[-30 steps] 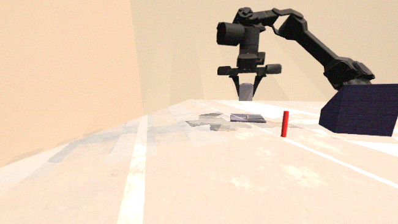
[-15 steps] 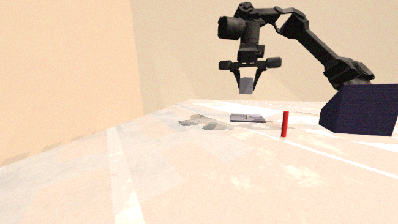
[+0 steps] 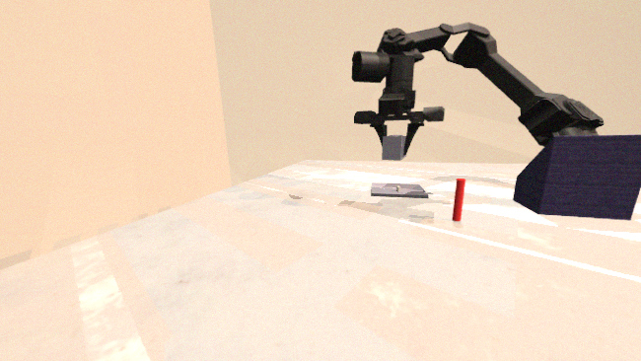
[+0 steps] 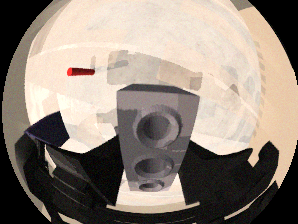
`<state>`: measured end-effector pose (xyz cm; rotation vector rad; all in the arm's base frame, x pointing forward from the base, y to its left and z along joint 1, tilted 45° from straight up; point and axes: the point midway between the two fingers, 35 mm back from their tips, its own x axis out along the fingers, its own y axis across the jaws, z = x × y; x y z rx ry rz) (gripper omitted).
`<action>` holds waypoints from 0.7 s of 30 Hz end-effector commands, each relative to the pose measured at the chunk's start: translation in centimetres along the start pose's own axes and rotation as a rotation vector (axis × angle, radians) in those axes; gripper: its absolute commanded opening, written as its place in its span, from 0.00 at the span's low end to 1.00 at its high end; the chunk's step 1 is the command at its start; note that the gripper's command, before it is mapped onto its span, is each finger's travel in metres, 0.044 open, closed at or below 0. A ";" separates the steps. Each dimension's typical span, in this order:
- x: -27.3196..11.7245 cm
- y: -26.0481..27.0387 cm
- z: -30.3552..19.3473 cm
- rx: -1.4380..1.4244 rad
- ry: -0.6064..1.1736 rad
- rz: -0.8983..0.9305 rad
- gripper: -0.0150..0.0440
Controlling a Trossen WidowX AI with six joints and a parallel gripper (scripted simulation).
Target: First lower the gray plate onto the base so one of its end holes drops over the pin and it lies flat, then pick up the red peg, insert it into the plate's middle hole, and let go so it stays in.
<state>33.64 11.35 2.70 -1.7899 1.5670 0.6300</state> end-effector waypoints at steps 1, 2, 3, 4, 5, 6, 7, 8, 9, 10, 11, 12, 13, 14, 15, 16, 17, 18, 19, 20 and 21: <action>0.8 -0.1 -1.4 0.030 0.005 0.002 0.25; 1.0 -0.1 -1.7 0.038 0.005 0.001 0.25; 1.1 -0.1 -2.0 0.046 0.005 0.001 0.25; 1.3 -0.1 -2.3 0.054 0.005 0.001 0.25; 1.4 -0.1 -2.6 0.062 0.005 0.001 0.25; 1.6 -0.1 -2.9 0.070 0.006 0.001 0.25; 1.7 -0.1 -3.2 0.078 0.006 0.001 0.25; 1.9 -0.1 -3.5 0.086 0.007 0.001 0.25; 2.0 -0.1 -3.7 0.094 0.007 0.000 0.25; 2.2 -0.1 -4.0 0.102 0.008 0.000 0.25; 2.3 -0.1 -4.3 0.110 0.008 0.000 0.25; 2.5 0.0 -4.6 0.118 0.009 0.000 0.25; 2.6 0.0 -4.9 0.126 0.010 0.000 0.25; 2.8 0.0 -5.2 0.135 0.010 0.000 0.25; 2.9 0.1 -5.5 0.143 0.011 -0.001 0.25; 3.1 0.1 -5.8 0.151 0.012 -0.001 0.25; 3.2 0.1 -6.1 0.159 0.013 -0.001 0.25; 3.4 0.2 -6.4 0.167 0.014 -0.001 0.25; 3.5 0.2 -6.6 0.175 0.015 -0.001 0.25; 3.7 0.3 -6.9 0.183 0.016 -0.002 0.25; 3.8 0.3 -7.2 0.191 0.017 -0.002 0.25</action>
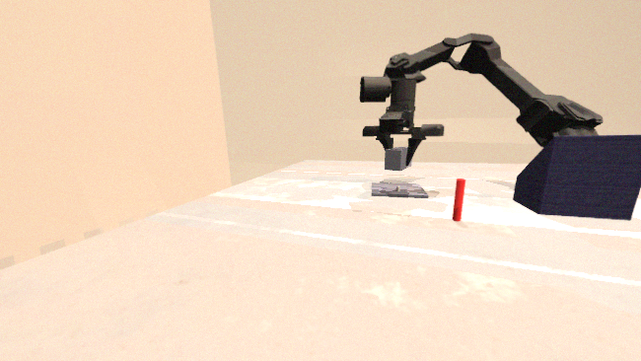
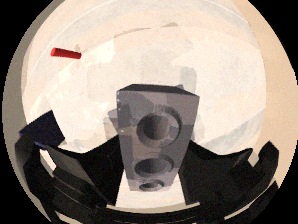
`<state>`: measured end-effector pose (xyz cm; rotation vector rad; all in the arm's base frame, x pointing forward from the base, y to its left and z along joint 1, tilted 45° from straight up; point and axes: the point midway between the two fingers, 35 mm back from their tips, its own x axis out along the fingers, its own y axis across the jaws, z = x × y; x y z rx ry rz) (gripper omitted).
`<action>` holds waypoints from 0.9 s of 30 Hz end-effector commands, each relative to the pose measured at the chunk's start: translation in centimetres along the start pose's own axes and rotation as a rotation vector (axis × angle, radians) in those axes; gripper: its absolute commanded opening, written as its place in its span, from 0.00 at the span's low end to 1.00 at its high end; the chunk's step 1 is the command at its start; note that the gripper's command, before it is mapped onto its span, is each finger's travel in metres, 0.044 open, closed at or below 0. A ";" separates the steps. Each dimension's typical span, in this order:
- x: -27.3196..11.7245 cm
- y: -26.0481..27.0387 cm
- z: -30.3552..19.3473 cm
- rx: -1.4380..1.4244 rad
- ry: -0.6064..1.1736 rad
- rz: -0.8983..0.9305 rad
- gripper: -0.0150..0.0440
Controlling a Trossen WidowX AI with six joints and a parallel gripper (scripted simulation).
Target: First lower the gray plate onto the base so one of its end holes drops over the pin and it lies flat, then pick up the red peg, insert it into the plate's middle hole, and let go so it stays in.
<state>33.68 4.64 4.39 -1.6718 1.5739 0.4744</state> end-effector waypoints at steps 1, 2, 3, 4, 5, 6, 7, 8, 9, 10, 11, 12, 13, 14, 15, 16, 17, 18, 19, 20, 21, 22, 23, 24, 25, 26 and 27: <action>0.8 0.1 -1.4 0.031 0.010 0.001 0.25; 0.9 0.1 -1.7 0.039 0.011 0.000 0.25; 1.1 0.1 -2.0 0.047 0.012 0.000 0.25; 1.2 0.1 -2.3 0.055 0.014 0.000 0.25; 1.4 0.2 -2.6 0.063 0.015 0.000 0.25; 1.5 0.2 -2.8 0.072 0.016 -0.001 0.25; 1.7 0.2 -3.1 0.080 0.018 -0.001 0.25; 1.8 0.3 -3.4 0.086 0.019 -0.001 0.25; 1.9 0.3 -3.5 0.090 0.020 -0.001 0.25; 1.9 0.3 -3.6 0.092 0.020 -0.001 0.25; 1.9 0.3 -3.6 0.092 0.020 -0.001 0.25; 1.9 0.3 -3.6 0.092 0.020 -0.001 0.25; 1.9 0.3 -3.6 0.092 0.020 -0.001 0.25; 1.9 0.3 -3.6 0.092 0.020 -0.001 0.25; 1.9 0.3 -3.6 0.092 0.020 -0.001 0.25; 1.9 0.3 -3.6 0.092 0.020 -0.001 0.25; 1.9 0.3 -3.6 0.092 0.020 -0.001 0.25; 1.9 0.3 -3.6 0.092 0.020 -0.001 0.25; 1.9 0.3 -3.6 0.092 0.020 -0.001 0.25; 1.9 0.3 -3.6 0.092 0.020 -0.001 0.25; 1.9 0.3 -3.6 0.092 0.020 -0.001 0.25; 1.9 0.3 -3.6 0.092 0.020 -0.001 0.25; 1.9 0.3 -3.6 0.092 0.020 -0.001 0.25; 1.9 0.3 -3.6 0.092 0.020 -0.001 0.25; 1.9 0.3 -3.6 0.092 0.020 -0.001 0.25; 1.9 0.3 -3.6 0.092 0.020 -0.001 0.25; 1.9 0.3 -3.6 0.092 0.020 -0.001 0.25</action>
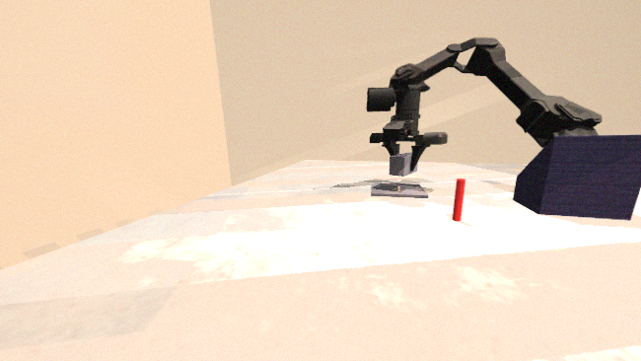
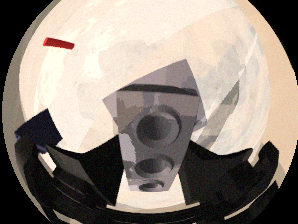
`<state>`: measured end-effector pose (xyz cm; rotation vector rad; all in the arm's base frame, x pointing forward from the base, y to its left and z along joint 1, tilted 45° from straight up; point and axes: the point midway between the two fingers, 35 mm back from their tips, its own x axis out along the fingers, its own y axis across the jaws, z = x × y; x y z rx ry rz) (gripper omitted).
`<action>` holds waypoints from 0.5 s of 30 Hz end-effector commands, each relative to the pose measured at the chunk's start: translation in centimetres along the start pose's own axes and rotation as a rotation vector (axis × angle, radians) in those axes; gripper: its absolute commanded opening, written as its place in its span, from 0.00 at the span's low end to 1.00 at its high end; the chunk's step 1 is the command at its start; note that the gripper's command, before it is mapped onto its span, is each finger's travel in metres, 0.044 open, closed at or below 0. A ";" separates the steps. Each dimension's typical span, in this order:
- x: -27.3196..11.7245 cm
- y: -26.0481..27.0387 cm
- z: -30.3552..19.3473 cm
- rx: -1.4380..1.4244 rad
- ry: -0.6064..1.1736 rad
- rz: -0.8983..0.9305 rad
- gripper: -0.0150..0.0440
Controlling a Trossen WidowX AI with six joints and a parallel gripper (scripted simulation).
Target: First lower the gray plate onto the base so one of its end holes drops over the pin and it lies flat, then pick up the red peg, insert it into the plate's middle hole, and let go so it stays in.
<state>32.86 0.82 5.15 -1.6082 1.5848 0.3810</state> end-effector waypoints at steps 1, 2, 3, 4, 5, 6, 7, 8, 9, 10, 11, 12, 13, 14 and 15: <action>0.0 0.0 -0.1 -0.003 0.003 -0.002 0.25; 0.0 0.0 -0.1 -0.003 0.003 -0.002 0.25; 0.0 0.0 -0.1 -0.003 0.003 -0.002 0.25; 0.0 0.0 -0.1 -0.003 0.003 -0.002 0.25; 0.0 0.0 -0.1 -0.003 0.003 -0.002 0.25; 0.0 0.0 -0.1 -0.003 0.003 -0.002 0.25; 0.0 0.0 -0.1 -0.003 0.003 -0.002 0.25; 0.0 0.0 -0.1 -0.003 0.003 -0.002 0.25; 0.1 -0.1 -0.1 -0.003 0.003 -0.002 0.25; 0.1 -0.1 -0.1 -0.003 0.003 -0.002 0.25; 0.1 -0.1 -0.1 -0.003 0.003 -0.002 0.25; 0.2 -0.1 -0.1 -0.003 0.003 -0.002 0.25; 0.4 -0.1 -0.1 -0.003 0.003 -0.002 0.25; 0.6 -0.1 -0.1 -0.003 0.003 -0.002 0.25; 0.8 -0.1 -0.1 -0.003 0.003 -0.002 0.25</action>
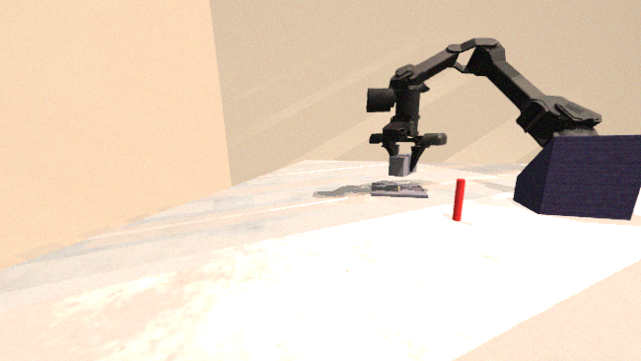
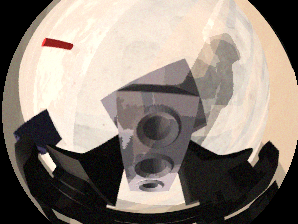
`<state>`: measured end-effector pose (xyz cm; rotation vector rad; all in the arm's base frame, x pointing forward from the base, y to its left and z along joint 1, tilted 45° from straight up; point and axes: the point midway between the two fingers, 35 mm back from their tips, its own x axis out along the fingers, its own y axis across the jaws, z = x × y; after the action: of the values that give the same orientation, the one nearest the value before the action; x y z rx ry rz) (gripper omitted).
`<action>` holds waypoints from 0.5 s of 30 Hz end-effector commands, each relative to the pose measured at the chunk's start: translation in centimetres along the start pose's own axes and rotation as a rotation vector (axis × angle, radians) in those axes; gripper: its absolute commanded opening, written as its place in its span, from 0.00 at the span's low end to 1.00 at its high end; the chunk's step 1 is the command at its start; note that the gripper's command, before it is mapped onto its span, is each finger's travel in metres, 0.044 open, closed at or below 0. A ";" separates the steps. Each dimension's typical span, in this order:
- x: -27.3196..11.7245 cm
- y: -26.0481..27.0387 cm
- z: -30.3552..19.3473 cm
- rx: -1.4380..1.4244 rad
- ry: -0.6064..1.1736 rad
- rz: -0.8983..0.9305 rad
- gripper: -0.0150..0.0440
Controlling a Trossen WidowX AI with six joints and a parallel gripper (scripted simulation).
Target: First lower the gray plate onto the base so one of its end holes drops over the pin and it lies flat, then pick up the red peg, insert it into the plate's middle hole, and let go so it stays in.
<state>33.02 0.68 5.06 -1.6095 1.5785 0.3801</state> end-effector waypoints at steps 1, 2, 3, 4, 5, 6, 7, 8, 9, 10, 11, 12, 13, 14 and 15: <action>0.8 0.1 -0.2 -0.004 0.006 0.002 0.25; 1.1 0.1 -0.2 -0.003 0.006 0.002 0.25; 1.3 0.1 -0.2 -0.003 0.007 0.002 0.25; 1.4 0.1 -0.2 -0.003 0.007 0.002 0.25; 1.5 0.1 -0.2 -0.003 0.007 0.002 0.25; 1.5 0.1 -0.2 -0.003 0.007 0.002 0.25; 1.5 0.0 -0.2 -0.003 0.007 0.002 0.25; 1.5 0.0 -0.2 -0.003 0.007 0.002 0.25; 1.6 0.0 -0.2 -0.003 0.007 0.002 0.25; 1.6 0.0 -0.2 -0.003 0.007 0.002 0.25; 1.7 0.0 -0.2 -0.003 0.007 0.002 0.25; 1.9 0.0 -0.2 -0.003 0.007 0.002 0.25; 2.0 0.0 -0.2 -0.003 0.007 0.002 0.25; 2.2 0.0 -0.2 -0.003 0.007 0.002 0.25; 2.3 0.0 -0.2 -0.003 0.007 0.002 0.25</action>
<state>33.41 -0.49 3.91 -1.6098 1.5751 0.3774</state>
